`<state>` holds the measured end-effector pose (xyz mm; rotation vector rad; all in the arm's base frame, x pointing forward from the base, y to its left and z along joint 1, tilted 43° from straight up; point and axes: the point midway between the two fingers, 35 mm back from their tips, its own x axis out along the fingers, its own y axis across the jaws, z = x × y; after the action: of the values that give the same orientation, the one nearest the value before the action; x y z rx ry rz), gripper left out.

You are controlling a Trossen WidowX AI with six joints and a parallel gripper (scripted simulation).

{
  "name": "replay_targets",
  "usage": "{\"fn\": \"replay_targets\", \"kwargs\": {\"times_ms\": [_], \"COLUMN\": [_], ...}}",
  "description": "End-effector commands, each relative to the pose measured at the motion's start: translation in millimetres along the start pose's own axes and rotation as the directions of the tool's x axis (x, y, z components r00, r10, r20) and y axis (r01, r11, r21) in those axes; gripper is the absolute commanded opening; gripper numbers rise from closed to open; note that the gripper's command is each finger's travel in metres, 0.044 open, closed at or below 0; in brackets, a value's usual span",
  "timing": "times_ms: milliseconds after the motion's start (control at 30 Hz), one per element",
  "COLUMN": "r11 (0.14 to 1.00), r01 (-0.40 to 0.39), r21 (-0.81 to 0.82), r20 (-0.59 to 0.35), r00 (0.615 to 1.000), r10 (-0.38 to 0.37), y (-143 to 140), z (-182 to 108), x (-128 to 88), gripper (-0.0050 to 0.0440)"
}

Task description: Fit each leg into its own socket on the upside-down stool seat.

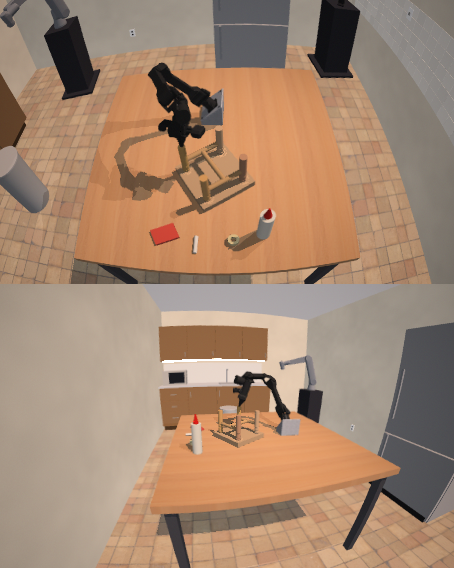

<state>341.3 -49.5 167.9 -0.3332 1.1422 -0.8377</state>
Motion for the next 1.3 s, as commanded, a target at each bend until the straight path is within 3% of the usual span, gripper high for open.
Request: {"fn": "replay_targets", "kwargs": {"times_ms": [0,1133,1267], "r11": [1.000,1.000,0.992], "r01": [0.030,-0.001,-0.045], "r21": [-0.006,0.000,-0.118], "r20": [-0.050,0.003,-0.025], "r00": [0.998,1.000,0.999], "r10": [-0.031,0.001,0.042], "y": [0,1,39], "z": [-3,9,-18], "x": [16,-28,-38], "gripper": [0.0000,0.0000,0.0000]}}
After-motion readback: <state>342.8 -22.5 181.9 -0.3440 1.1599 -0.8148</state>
